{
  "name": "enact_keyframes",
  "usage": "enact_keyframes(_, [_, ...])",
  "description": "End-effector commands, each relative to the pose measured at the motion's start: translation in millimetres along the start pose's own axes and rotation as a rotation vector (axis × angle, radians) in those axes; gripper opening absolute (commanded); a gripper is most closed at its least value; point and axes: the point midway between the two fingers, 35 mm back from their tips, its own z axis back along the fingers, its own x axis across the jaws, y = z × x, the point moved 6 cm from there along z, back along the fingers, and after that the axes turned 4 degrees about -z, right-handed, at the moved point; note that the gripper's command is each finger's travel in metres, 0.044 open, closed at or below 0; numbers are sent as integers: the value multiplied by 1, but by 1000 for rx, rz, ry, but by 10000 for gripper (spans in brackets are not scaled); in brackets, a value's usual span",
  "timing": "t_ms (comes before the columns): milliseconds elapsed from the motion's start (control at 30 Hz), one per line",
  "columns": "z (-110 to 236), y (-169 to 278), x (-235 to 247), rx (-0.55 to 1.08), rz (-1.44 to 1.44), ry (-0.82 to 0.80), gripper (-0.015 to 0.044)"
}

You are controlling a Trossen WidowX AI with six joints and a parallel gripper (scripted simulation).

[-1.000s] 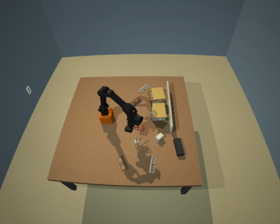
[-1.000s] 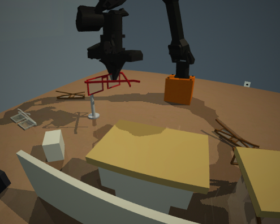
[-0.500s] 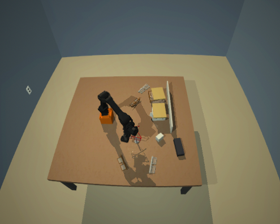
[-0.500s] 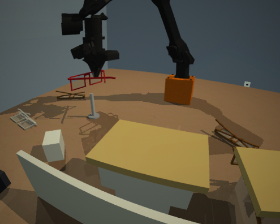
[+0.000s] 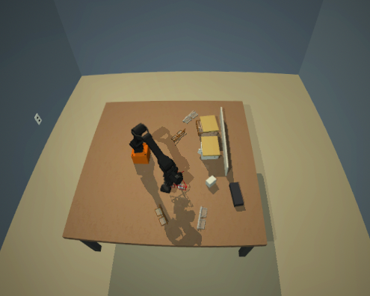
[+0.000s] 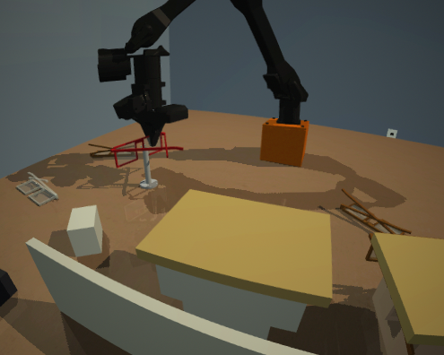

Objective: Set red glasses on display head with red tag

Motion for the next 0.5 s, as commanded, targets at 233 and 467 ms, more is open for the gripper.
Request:
enact_keyframes(233, [-9, 4, -4, -1, 1, 5, 0])
enact_keyframes(467, [-9, 7, -8, -1, 1, 5, 0])
